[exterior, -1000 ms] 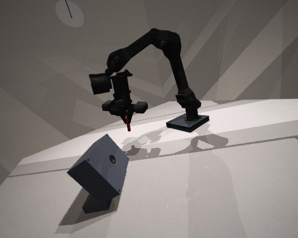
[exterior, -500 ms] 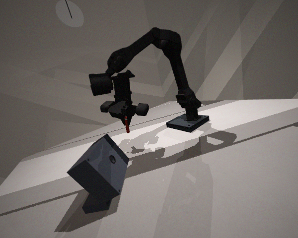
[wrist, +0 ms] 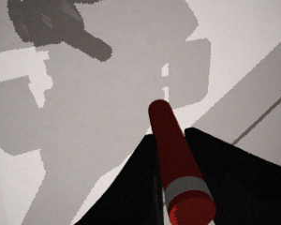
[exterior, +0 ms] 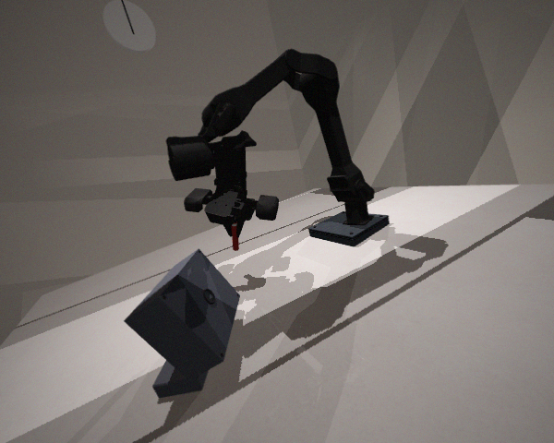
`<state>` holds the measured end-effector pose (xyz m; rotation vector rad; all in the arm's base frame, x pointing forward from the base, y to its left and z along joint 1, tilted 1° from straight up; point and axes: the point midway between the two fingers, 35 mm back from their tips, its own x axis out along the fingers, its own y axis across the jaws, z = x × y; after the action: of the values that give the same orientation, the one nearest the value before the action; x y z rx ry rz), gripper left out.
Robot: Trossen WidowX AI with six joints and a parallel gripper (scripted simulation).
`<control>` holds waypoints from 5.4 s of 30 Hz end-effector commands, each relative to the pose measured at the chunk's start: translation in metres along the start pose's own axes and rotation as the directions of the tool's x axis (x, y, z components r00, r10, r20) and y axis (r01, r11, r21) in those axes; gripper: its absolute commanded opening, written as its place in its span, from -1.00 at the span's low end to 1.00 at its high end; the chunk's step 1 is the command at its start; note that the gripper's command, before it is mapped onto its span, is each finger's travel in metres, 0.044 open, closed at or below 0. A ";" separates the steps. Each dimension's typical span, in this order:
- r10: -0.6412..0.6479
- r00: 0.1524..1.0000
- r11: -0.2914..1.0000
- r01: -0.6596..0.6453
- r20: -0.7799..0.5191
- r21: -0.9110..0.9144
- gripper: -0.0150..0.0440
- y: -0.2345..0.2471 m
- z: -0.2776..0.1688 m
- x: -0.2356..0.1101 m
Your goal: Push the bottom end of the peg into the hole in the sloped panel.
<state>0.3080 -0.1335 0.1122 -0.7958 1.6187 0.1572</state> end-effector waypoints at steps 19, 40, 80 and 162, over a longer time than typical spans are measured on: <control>-0.105 0.994 0.987 0.101 -0.021 -0.125 -0.49 0.010 0.025 -0.006; -0.207 0.978 0.954 0.197 -0.020 -0.225 -0.49 0.019 0.048 -0.015; -0.397 0.917 0.842 0.374 0.023 -0.388 -0.49 0.045 0.089 -0.036; -0.707 0.671 0.470 0.683 0.225 -0.559 -0.49 0.128 0.154 -0.097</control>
<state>0.3636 0.0767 0.1248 -1.9073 1.1414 0.0660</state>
